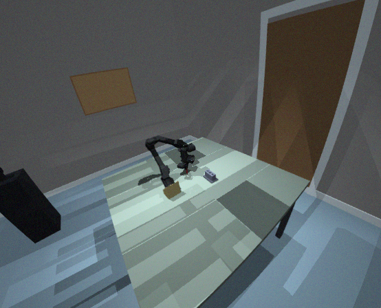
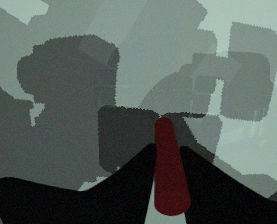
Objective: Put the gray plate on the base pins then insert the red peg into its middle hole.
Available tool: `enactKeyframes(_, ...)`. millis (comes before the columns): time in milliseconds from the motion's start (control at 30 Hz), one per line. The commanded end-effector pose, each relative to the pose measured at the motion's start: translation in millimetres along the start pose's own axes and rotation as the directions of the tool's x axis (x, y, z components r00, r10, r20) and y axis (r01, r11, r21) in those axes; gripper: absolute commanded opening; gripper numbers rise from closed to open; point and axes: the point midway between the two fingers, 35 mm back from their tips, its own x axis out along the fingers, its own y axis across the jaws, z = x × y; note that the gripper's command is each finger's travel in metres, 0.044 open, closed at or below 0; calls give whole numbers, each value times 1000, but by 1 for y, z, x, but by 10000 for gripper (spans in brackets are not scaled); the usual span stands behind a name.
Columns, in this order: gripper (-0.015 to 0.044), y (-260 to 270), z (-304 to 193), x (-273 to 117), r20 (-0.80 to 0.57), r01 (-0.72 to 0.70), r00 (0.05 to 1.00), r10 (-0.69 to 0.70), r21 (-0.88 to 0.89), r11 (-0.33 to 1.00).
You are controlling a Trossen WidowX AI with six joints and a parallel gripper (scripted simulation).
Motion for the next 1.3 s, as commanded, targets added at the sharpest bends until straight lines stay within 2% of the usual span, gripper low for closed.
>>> enactKeyframes(0,0,0,0,0,-2,-2,1000,2,2,1000)
enactKeyframes(867,0,7,6,-77,6,3,1000,-3,3,1000)
enactKeyframes(1267,0,16,34,-75,16,-2,1000,2,4,1000)
